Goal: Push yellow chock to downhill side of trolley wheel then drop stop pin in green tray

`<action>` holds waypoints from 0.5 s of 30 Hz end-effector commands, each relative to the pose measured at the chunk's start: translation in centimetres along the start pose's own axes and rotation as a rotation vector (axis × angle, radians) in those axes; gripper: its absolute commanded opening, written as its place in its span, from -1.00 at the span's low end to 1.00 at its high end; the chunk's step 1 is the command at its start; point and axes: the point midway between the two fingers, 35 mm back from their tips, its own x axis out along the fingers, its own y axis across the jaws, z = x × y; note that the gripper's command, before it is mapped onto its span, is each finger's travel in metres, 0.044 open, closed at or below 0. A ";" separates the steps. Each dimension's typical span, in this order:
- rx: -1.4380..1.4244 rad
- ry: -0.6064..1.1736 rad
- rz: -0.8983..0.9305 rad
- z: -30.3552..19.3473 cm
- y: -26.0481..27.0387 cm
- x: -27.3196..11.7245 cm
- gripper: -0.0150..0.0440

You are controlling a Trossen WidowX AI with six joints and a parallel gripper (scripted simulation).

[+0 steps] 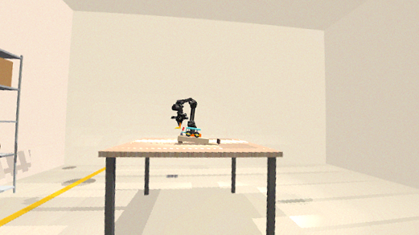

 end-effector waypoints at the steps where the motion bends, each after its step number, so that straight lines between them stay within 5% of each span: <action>1: 0.132 0.004 -0.001 -0.1 0.0 0.0 -0.49; 15: 0.597 0.004 -0.001 -0.1 0.0 0.0 -0.49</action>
